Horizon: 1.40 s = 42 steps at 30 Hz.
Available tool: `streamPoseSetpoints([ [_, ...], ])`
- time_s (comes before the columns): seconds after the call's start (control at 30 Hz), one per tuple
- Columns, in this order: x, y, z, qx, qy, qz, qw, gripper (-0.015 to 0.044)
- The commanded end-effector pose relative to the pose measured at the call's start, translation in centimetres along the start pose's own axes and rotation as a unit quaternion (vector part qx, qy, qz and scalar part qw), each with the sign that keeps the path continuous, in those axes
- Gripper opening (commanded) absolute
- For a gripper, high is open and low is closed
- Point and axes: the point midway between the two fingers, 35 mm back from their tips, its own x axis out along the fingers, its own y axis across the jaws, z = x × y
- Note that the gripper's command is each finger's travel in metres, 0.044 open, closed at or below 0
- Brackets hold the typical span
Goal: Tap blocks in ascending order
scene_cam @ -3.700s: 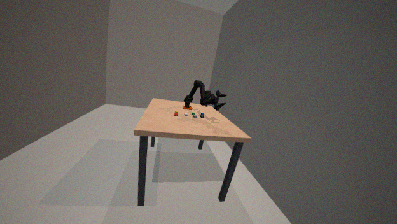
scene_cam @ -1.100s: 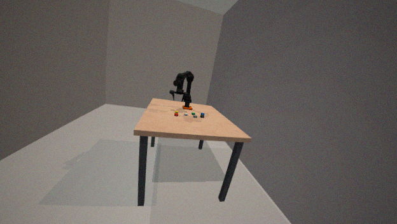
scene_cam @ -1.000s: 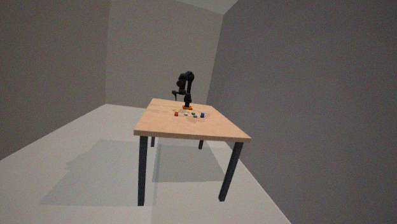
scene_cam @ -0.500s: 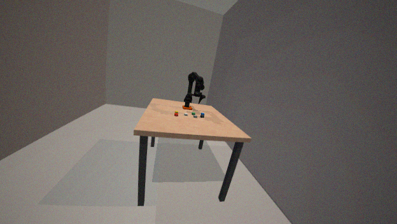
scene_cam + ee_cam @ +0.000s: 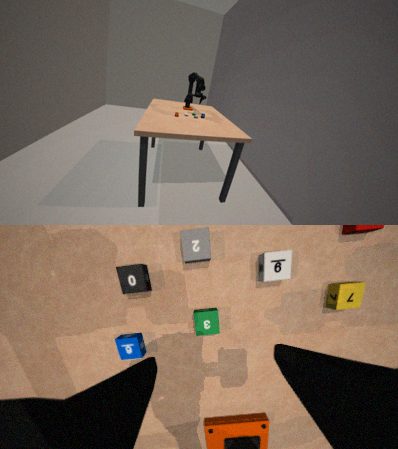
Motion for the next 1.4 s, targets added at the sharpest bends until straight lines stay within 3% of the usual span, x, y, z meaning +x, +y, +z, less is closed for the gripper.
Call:
streamPoseSetpoints([
  [0.0,0.0,0.0,0.0,0.002,0.000,0.001,1.000,0.0400],
  [0.4,-0.1,10.8,-3.8,0.001,0.002,0.006,1.000,0.0400],
  [1.1,-0.1,10.9,-3.9,0.002,0.002,0.007,1.000,0.0400],
  [1.37,-0.2,8.3,5.2,0.003,-0.002,0.005,1.000,0.0400],
])
